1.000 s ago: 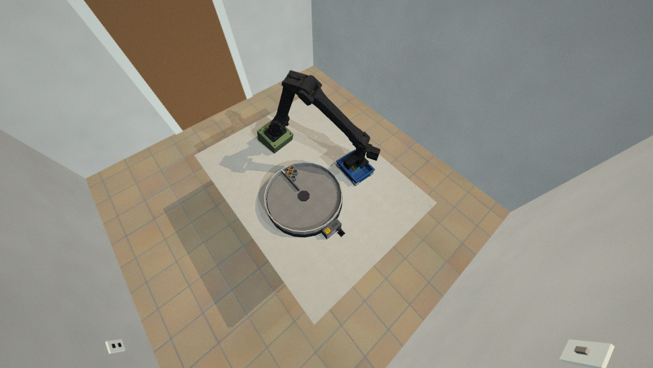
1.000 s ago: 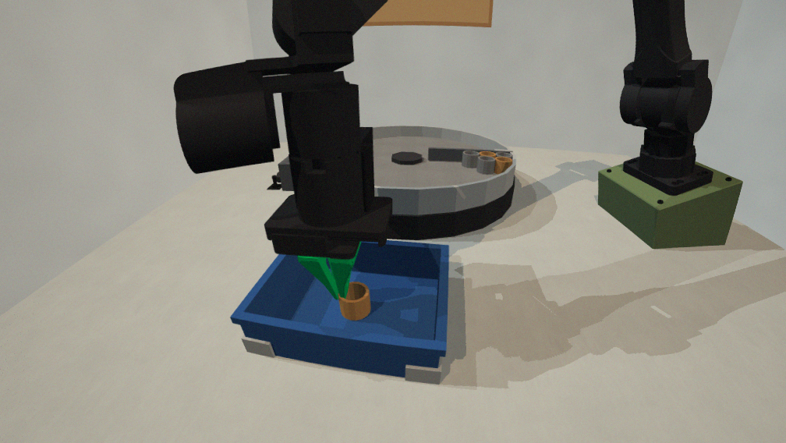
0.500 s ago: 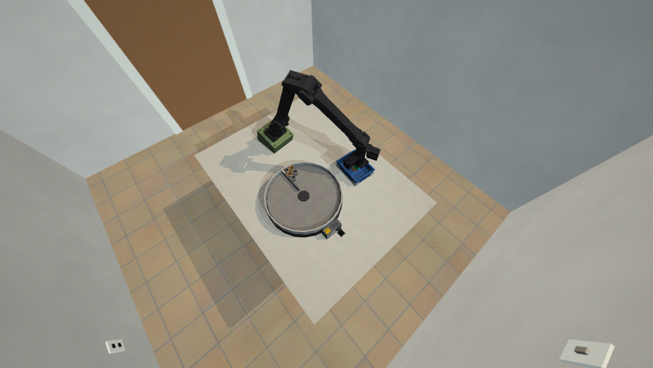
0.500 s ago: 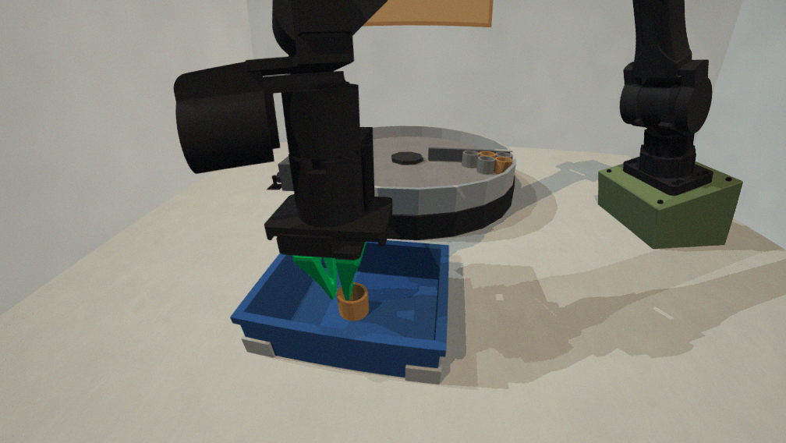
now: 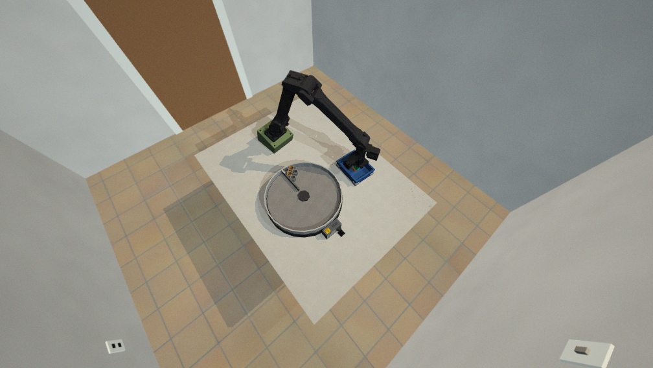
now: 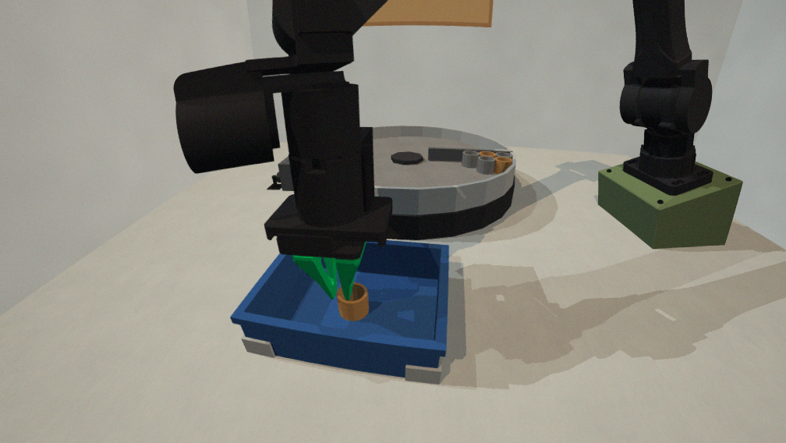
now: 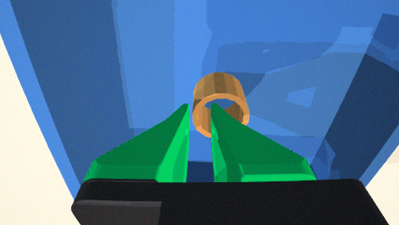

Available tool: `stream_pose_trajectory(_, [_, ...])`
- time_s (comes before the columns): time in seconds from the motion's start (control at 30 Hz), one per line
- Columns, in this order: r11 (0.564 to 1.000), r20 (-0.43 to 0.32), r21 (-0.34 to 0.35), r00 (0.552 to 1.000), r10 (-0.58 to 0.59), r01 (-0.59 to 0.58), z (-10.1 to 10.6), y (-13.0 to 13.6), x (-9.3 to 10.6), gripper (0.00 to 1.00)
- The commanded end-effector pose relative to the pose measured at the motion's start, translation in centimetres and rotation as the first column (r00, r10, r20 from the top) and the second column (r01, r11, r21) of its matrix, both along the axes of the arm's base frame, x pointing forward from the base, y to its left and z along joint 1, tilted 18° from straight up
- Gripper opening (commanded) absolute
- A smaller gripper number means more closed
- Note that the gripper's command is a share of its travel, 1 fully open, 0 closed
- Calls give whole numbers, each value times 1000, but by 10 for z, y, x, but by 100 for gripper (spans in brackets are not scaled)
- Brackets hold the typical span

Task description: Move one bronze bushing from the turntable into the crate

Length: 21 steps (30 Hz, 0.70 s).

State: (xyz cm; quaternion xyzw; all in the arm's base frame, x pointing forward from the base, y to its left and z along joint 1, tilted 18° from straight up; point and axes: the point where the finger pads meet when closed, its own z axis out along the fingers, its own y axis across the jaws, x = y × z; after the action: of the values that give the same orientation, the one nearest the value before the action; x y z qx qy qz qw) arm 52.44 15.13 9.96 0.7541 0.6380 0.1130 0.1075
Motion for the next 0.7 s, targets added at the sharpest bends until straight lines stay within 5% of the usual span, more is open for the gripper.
stream_pose_trajectory(0.0, [1000, 13, 5, 1000, -3, 3, 2, -6, 7, 13])
stream_pose_trajectory(0.47, [1000, 14, 5, 1000, -3, 3, 2, -6, 7, 13])
stream_pose_trajectory(0.67, [1000, 30, 11, 1000, -2, 2, 22, -5, 5, 13])
